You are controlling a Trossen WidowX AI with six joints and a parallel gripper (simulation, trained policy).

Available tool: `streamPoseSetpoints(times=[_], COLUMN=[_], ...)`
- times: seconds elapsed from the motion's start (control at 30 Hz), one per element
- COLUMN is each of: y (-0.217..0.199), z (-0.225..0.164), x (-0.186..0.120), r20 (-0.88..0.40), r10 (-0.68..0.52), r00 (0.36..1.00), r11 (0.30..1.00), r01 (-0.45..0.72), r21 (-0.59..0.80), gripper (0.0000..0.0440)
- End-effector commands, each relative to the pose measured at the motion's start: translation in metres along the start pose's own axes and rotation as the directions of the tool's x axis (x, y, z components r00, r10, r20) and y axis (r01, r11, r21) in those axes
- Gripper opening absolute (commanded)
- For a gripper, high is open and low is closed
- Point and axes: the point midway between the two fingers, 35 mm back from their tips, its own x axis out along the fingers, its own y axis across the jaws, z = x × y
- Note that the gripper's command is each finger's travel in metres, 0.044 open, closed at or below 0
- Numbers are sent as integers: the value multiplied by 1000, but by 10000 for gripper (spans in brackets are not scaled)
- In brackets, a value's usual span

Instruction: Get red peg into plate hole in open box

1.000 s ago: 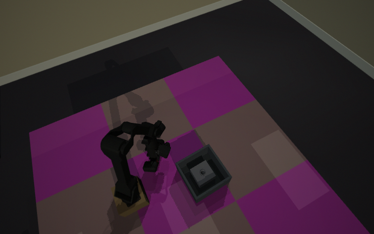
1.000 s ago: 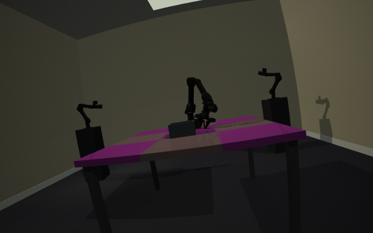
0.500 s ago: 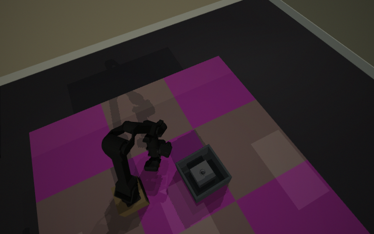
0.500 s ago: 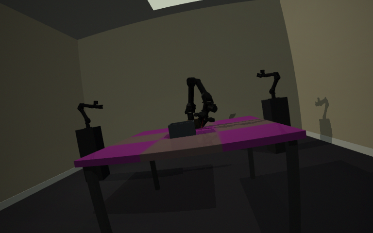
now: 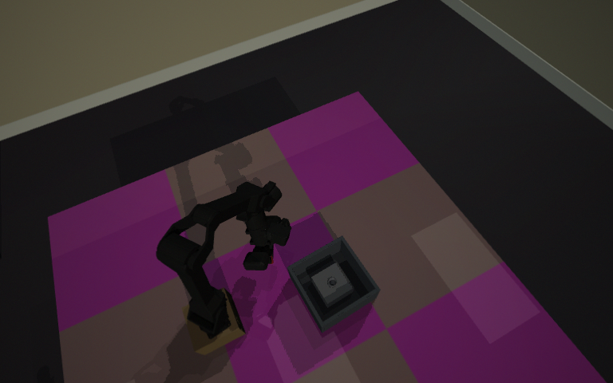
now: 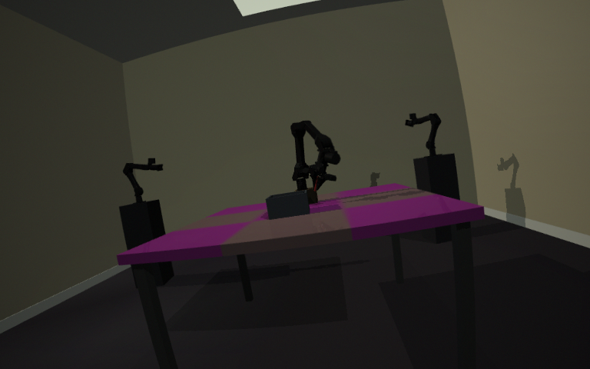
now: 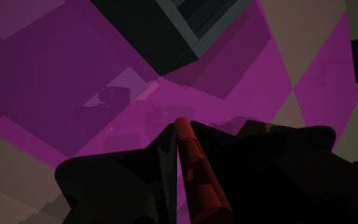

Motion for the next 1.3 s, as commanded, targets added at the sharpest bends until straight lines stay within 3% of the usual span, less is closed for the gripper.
streamPoseSetpoints(times=[0.0,0.53,0.9,1.27], y=[-3,-23,-33,-36], z=[18,92,142,179], x=[-17,-29,-6,25], r20=[27,67,64,41], r10=[11,25,48,109], r00=[1000,997,997,993], r11=[1000,975,959,962], r01=[-12,-39,-64,-116], r21=[28,218,277,246], gripper=[0,0,0,0])
